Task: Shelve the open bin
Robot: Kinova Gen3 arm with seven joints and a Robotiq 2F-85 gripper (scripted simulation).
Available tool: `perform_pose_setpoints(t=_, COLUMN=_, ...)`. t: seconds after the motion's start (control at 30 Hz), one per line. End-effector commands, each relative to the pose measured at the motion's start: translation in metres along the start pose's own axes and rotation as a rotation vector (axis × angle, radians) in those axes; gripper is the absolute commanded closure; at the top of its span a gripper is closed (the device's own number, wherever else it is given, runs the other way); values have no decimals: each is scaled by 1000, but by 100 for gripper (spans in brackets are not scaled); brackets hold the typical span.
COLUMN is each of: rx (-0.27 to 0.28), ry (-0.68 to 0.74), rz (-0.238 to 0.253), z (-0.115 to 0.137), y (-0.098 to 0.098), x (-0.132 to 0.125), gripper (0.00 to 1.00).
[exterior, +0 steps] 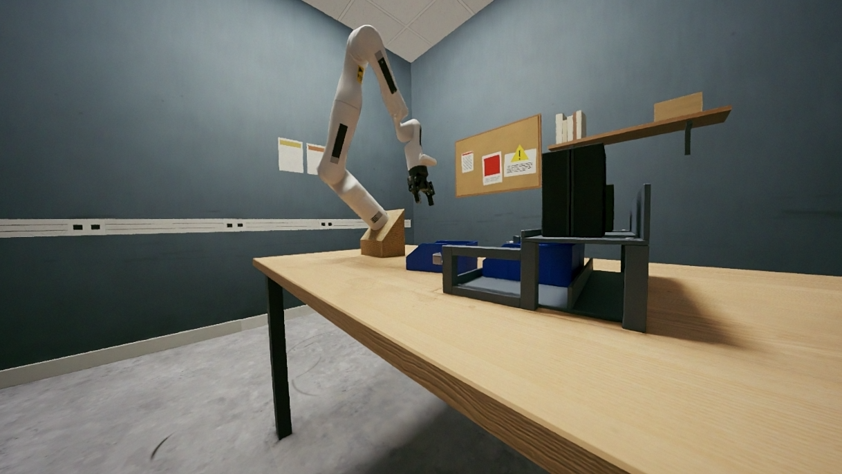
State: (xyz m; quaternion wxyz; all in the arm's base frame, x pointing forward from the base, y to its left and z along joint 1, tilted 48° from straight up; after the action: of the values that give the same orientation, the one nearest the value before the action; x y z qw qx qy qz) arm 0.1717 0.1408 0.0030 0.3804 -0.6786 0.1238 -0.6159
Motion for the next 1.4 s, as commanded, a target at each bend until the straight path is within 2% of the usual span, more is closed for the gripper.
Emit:
perform_pose_setpoints(t=0.0, rx=7, ry=5, rz=5, z=1, y=-1, x=0, gripper=0)
perform_pose_setpoints(t=0.17, rx=7, ry=5, rz=5, z=1, y=-1, x=0, gripper=0)
perform_pose_setpoints(t=0.33, rx=84, ry=217, rz=9, z=35, y=5, x=34, gripper=0)
perform_pose_setpoints(t=0.73, rx=84, ry=217, rz=9, z=35, y=5, x=34, gripper=0)
perform_pose_setpoints(t=0.9, rx=84, ry=217, rz=9, z=71, y=11, x=68, gripper=0)
perform_pose_setpoints(t=1.3, rx=84, ry=217, rz=9, z=71, y=11, x=68, gripper=0)
perform_pose_setpoints(t=1.37, rx=85, ry=216, rz=9, z=85, y=13, x=82, gripper=0)
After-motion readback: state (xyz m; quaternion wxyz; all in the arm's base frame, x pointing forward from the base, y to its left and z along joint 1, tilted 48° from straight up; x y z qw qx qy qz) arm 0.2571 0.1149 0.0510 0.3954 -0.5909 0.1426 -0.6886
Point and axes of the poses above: the point where the finger pads meet when closed, its own y axis out along the fingers, its own x axis across the jaws, z = x × y, the point moved 3 cm from there along -y, back along the fingers, and after that the axes turned 3 degrees about y, right-handed, at the moved point
